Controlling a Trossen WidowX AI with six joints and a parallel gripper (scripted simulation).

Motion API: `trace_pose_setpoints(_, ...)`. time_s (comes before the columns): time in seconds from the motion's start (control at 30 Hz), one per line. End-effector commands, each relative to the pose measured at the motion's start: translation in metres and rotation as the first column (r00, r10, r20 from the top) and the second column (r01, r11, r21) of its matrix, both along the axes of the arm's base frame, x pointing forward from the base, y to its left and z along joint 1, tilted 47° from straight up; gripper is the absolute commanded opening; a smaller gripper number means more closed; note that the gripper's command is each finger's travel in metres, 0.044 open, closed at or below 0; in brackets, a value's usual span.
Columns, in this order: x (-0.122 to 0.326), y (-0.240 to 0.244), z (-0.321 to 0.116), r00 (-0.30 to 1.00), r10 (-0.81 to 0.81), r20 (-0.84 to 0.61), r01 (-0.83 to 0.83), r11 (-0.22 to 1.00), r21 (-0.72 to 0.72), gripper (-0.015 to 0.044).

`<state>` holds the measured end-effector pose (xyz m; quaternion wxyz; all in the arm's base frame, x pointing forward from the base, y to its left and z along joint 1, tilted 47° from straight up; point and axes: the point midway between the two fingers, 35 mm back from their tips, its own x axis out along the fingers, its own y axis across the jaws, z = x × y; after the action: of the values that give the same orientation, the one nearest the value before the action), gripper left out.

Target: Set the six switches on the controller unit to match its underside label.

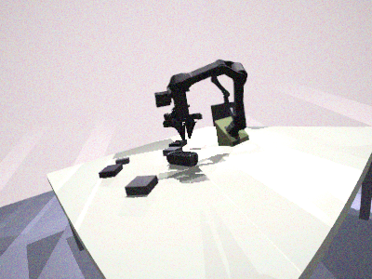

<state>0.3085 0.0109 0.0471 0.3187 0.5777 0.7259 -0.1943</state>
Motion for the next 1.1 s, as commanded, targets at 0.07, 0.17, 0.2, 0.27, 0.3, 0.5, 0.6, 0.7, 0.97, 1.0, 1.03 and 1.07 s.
trace_pose_setpoints(0.07, 0.0015, -0.0083, 0.0083, 1.000, 0.004, 0.004, -0.004, 1.000, -0.003, 0.0263)
trace_pose_setpoints(0.17, 0.0015, -0.0083, 0.0083, 1.000, 0.004, 0.004, -0.004, 1.000, -0.003, 0.0184)
trace_pose_setpoints(0.2, 0.0015, -0.0083, 0.0083, 1.000, 0.004, 0.004, -0.004, 1.000, -0.003, 0.0157)
trace_pose_setpoints(0.27, 0.0015, -0.0083, 0.0083, 1.000, 0.004, 0.004, -0.004, 1.000, -0.003, 0.0105)
trace_pose_setpoints(0.3, 0.0015, -0.0083, 0.0083, 1.000, 0.004, 0.004, -0.004, 1.000, -0.003, 0.0079)
trace_pose_setpoints(0.5, 0.0015, -0.0083, 0.0083, 1.000, 0.004, 0.004, -0.004, 1.000, -0.003, 0.0000)
trace_pose_setpoints(0.6, 0.0015, -0.0083, 0.0083, 1.000, 0.004, 0.004, -0.004, 1.000, -0.003, 0.0000)
trace_pose_setpoints(0.7, 0.0015, -0.0083, 0.0083, 1.000, 0.004, 0.004, -0.004, 1.000, -0.003, 0.0000)
trace_pose_setpoints(0.97, 0.0012, -0.0072, 0.0079, 1.000, 0.002, 0.000, -0.002, 1.000, 0.000, 0.0131)
trace_pose_setpoints(1.0, 0.0012, -0.0072, 0.0079, 1.000, 0.002, 0.000, -0.002, 1.000, 0.000, 0.0157)
trace_pose_setpoints(1.03, 0.0012, -0.0072, 0.0079, 1.000, 0.002, 0.000, -0.002, 1.000, 0.000, 0.0184)
trace_pose_setpoints(1.07, 0.0012, -0.0072, 0.0079, 1.000, 0.002, 0.000, -0.002, 1.000, 0.000, 0.0210)
